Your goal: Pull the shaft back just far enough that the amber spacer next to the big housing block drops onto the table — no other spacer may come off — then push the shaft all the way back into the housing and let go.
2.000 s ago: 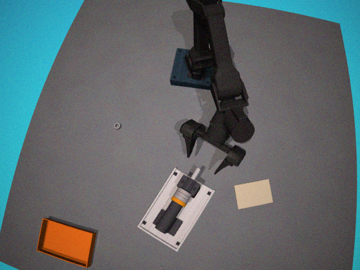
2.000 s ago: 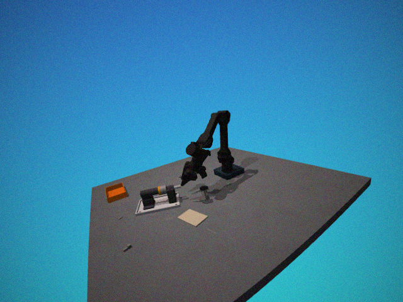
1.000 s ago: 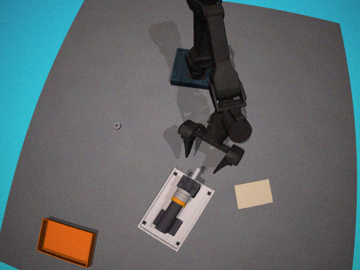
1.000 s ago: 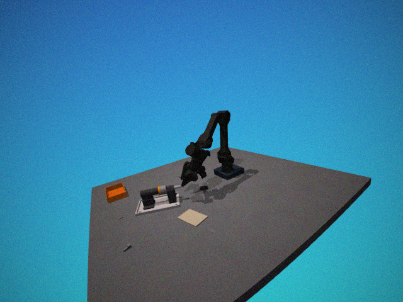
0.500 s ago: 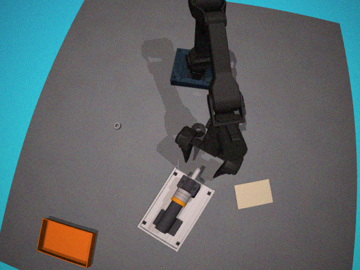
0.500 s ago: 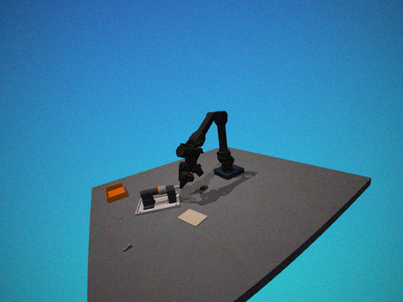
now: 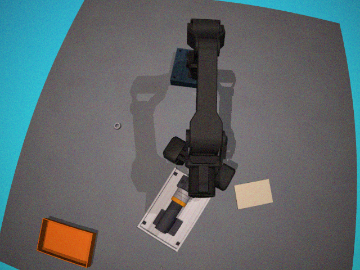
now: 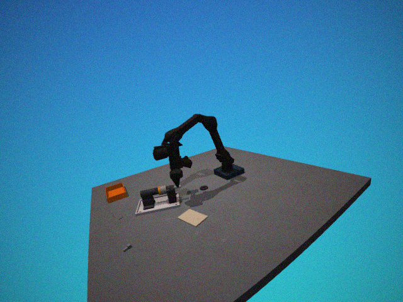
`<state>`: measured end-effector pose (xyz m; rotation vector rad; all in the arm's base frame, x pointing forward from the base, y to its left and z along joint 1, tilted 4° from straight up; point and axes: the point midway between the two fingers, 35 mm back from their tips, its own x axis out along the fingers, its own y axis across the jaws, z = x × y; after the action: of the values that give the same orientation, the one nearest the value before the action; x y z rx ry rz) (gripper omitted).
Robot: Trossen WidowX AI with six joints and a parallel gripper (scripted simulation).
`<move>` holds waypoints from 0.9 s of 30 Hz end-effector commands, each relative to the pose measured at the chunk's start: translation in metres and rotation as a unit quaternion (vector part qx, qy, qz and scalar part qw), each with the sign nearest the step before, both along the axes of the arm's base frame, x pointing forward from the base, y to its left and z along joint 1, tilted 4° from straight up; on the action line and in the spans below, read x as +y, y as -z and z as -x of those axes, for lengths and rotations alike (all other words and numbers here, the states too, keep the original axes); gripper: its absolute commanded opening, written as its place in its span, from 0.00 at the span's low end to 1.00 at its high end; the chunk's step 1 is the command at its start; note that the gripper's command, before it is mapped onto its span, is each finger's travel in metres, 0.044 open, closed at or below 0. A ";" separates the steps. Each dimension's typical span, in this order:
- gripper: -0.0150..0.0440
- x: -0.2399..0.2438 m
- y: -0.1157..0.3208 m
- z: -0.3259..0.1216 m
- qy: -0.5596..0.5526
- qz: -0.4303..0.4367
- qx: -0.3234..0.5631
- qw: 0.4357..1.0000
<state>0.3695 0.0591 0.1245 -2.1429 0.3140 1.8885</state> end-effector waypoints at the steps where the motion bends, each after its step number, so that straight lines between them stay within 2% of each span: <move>1: 1.00 -0.003 -0.005 -0.001 0.001 -0.024 0.035 0.999; 27: 1.00 -0.003 -0.002 -0.002 0.001 -0.024 0.035 0.999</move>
<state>0.3709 0.0554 0.1288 -2.0467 0.2918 1.9494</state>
